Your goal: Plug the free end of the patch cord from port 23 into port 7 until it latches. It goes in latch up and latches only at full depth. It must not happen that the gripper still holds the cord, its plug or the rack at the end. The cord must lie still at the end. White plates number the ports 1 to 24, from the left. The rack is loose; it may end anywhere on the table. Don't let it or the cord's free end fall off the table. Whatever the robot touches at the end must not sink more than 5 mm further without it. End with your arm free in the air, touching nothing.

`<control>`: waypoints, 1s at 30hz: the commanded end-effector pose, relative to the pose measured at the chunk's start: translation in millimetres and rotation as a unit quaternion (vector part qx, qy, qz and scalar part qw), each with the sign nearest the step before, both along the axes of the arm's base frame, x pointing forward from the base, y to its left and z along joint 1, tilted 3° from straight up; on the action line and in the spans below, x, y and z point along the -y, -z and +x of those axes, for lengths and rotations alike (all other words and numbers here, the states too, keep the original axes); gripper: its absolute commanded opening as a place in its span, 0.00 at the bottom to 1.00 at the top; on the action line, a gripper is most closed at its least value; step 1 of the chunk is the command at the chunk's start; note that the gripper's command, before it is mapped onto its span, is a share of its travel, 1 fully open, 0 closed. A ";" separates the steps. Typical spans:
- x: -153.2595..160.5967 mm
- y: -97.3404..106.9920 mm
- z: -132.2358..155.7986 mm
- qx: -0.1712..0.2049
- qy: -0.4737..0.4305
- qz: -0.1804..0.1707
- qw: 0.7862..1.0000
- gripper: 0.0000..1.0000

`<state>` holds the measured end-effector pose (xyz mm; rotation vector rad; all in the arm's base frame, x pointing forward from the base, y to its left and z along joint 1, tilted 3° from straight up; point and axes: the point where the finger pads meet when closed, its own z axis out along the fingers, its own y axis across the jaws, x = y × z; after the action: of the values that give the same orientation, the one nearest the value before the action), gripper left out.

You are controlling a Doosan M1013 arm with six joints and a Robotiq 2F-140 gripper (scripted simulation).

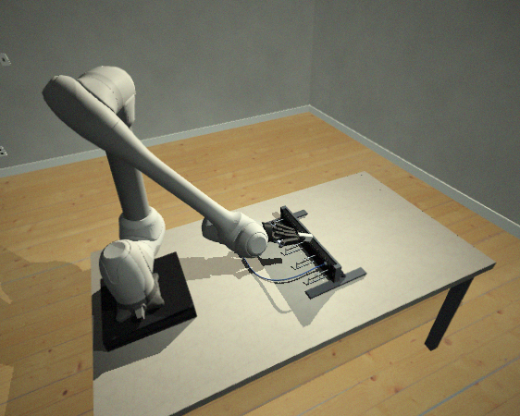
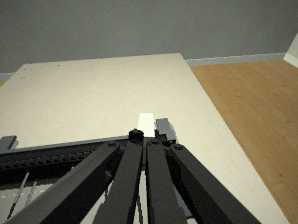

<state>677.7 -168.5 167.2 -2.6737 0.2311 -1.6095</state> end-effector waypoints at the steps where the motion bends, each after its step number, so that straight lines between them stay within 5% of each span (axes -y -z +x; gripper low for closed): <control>1: 12.1 -20.6 17.8 0.039 0.055 0.003 0.998 0.00; 7: 37.3 -44.2 31.0 0.077 0.147 0.018 0.986 0.00; 15: 59.5 -50.2 26.5 0.089 0.239 0.033 0.966 0.00; 30: 68.4 -10.2 -24.1 0.034 0.417 0.079 0.905 0.00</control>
<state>661.8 -237.7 184.1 -2.4736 1.4426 -1.7649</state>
